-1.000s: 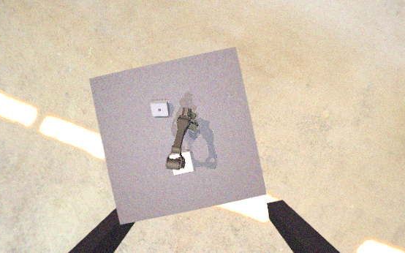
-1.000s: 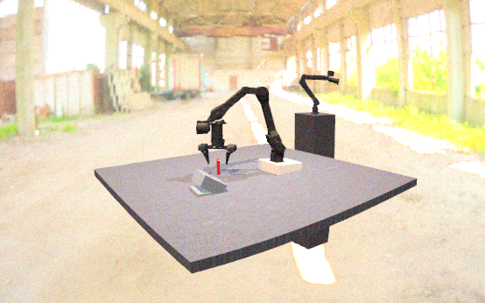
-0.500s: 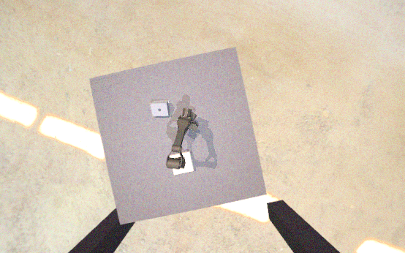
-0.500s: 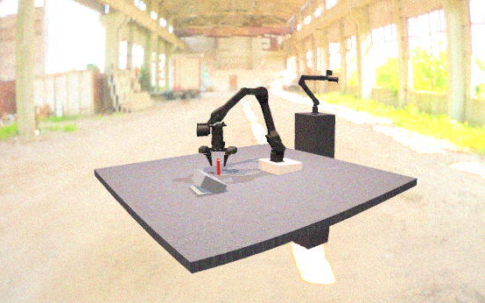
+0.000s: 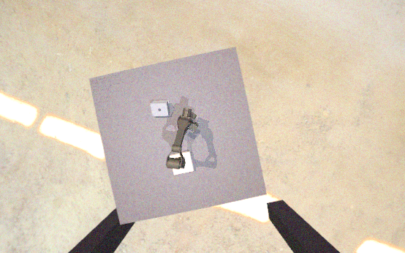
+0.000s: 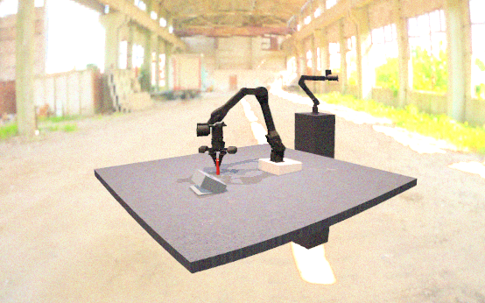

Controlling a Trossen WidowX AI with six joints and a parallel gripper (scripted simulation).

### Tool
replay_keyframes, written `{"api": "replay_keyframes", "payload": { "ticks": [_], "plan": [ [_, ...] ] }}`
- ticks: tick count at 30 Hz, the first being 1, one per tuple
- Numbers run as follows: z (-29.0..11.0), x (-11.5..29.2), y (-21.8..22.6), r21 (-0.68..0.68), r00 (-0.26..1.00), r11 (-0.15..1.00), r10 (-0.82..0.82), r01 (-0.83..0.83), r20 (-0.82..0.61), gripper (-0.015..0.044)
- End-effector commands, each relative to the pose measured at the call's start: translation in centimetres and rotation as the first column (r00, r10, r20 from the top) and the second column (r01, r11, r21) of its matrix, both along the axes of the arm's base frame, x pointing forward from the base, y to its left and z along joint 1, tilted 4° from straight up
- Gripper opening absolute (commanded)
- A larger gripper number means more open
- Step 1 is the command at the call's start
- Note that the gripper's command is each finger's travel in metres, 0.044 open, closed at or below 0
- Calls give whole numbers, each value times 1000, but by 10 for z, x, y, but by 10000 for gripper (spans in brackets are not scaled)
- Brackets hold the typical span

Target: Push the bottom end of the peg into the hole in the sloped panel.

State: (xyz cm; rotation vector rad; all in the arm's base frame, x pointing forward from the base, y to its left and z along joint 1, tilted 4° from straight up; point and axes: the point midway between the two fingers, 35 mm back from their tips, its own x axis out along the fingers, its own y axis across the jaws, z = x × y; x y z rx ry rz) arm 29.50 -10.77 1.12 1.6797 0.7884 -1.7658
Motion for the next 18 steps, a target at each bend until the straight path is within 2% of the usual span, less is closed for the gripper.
{"api": "replay_keyframes", "payload": {
  "ticks": [1, 6, 18],
  "plan": [
    [0, 0, 0, 0, 1000, 1000, 0, 0, 0, 12],
    [7, 1, 0, 0, 1000, 1000, 0, 0, 0, 0],
    [55, 7, -1, 3, 1000, 1000, 3, -3, -3, 0]
  ]
}}
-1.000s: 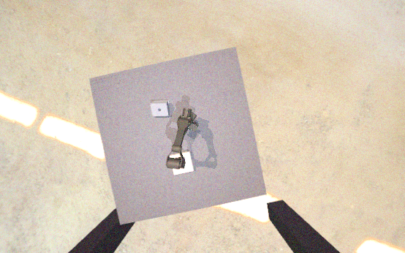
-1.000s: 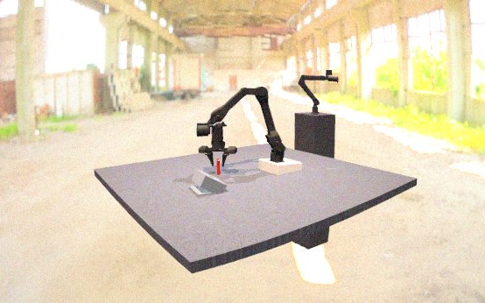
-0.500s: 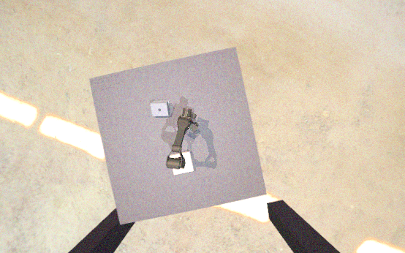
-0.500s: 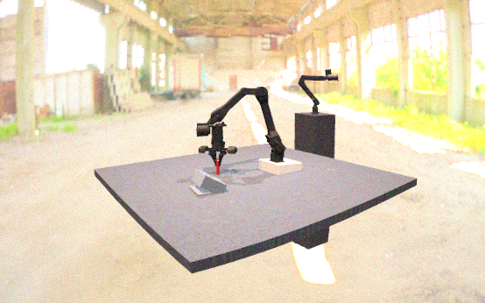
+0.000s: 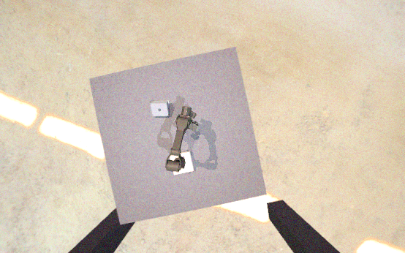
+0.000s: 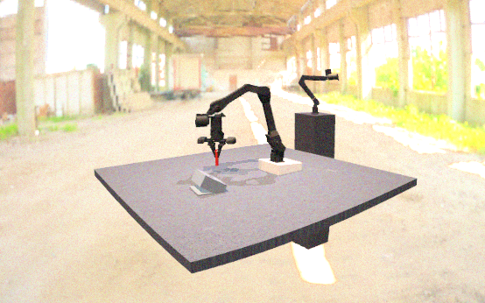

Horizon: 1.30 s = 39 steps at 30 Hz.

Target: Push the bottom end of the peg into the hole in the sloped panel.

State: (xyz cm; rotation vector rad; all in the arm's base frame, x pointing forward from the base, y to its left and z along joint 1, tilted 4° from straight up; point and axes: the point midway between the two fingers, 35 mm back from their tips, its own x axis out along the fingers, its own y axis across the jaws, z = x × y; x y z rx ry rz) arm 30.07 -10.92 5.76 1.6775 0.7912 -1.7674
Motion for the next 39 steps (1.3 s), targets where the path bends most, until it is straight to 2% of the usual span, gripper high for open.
{"api": "replay_keyframes", "payload": {
  "ticks": [1, 6, 11, 39],
  "plan": [
    [13, 1, 0, 3, 1000, 1000, 2, -2, 0, 0],
    [31, 2, 0, 4, 1000, 1000, 4, -4, -2, 0],
    [33, 3, 2, 1, 1000, 1000, 28, -28, 2, 0],
    [37, 27, 36, -70, 902, 902, 429, -425, 50, 0]
  ]
}}
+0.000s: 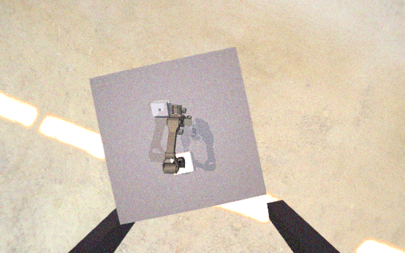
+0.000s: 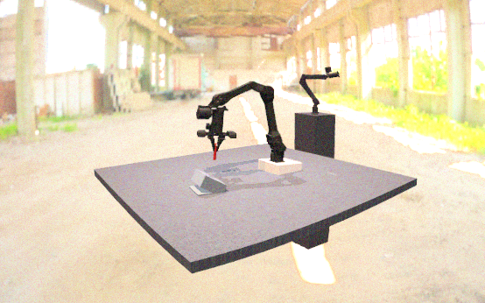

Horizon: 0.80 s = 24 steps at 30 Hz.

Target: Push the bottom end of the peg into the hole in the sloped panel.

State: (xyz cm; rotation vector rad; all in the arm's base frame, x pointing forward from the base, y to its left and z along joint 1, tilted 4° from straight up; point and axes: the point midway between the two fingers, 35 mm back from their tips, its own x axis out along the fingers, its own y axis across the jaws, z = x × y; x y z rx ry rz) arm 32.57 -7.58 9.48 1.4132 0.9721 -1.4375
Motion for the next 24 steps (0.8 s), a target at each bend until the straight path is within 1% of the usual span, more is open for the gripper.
{"api": "replay_keyframes", "payload": {
  "ticks": [1, 12, 24],
  "plan": [
    [0, 2, 4, -12, 999, 999, 53, -52, 6, 0],
    [3, 10, 19, -41, 977, 976, 214, -213, 26, 0],
    [6, 18, 36, -79, 923, 922, 382, -378, 40, 0]
  ]
}}
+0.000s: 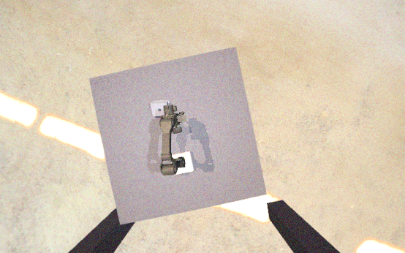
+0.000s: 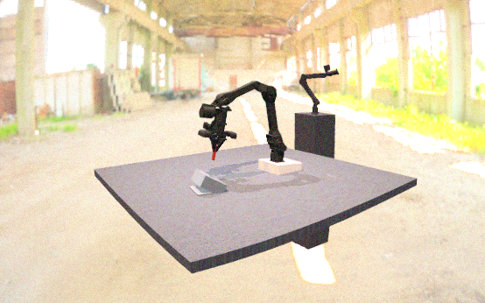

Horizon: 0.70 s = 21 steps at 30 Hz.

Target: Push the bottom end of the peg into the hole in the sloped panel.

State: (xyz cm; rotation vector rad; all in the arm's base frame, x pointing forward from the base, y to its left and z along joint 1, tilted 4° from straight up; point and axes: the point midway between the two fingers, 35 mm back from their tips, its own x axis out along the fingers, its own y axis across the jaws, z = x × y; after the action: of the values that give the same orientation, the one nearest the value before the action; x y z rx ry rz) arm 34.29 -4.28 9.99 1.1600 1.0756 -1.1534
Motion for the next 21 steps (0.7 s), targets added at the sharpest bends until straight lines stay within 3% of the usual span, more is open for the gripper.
{"api": "replay_keyframes", "payload": {
  "ticks": [1, 21],
  "plan": [
    [1, 2, 4, -13, 999, 999, 52, -52, 6, 0],
    [6, 13, 34, -79, 941, 940, 336, -333, 34, 0]
  ]
}}
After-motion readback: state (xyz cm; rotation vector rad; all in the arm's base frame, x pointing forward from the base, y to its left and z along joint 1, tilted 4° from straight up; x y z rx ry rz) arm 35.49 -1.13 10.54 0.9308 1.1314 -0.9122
